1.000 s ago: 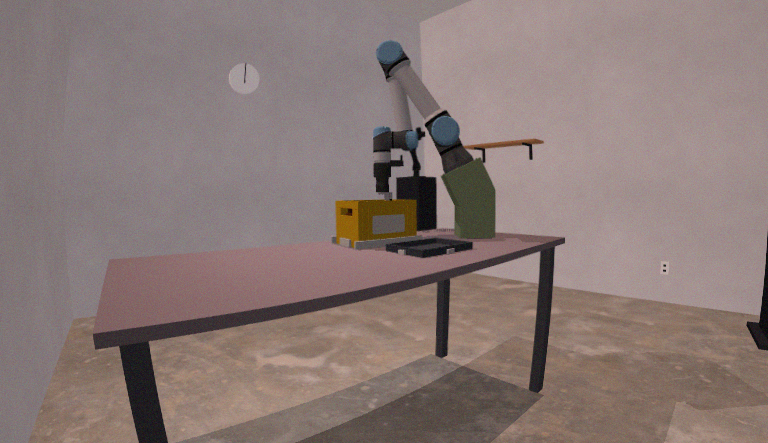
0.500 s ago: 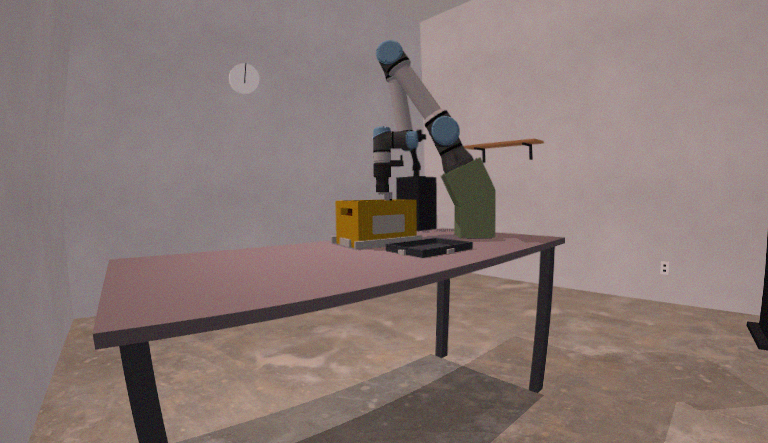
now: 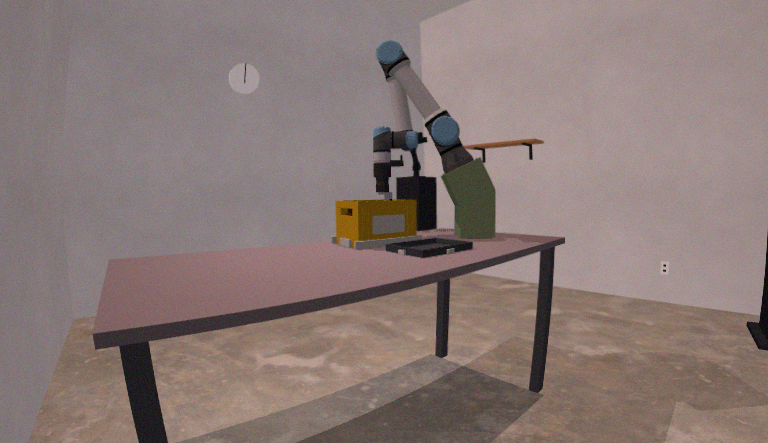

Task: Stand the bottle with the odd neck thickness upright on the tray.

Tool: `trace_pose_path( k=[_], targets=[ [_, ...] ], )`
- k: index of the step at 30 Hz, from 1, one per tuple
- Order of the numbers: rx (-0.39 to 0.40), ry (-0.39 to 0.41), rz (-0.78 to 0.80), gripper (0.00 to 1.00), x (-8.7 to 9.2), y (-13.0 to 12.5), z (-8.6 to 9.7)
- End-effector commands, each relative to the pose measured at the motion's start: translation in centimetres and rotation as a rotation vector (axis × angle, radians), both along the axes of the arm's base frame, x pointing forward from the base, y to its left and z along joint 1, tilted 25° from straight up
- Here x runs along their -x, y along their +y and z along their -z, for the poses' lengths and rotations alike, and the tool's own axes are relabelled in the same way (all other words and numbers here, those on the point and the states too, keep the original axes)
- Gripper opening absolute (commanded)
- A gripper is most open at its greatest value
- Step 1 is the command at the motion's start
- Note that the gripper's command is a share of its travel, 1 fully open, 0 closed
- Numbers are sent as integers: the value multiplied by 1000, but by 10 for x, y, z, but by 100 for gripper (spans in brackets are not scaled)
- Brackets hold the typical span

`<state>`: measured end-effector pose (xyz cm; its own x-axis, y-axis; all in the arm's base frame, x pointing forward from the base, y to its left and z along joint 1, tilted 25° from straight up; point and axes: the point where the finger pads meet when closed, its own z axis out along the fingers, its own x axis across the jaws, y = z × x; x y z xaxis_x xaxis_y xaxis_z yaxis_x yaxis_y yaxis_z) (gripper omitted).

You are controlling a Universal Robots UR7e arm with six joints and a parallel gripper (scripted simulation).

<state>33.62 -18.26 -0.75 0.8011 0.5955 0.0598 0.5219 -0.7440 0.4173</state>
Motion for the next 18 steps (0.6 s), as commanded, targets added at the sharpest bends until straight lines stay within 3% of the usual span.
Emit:
trace_pose_path(
  k=[1,18],
  targets=[
    [4,-3,-2,100,-1,0,-4],
    [1,0,-1,100,8,9,-25]
  ],
)
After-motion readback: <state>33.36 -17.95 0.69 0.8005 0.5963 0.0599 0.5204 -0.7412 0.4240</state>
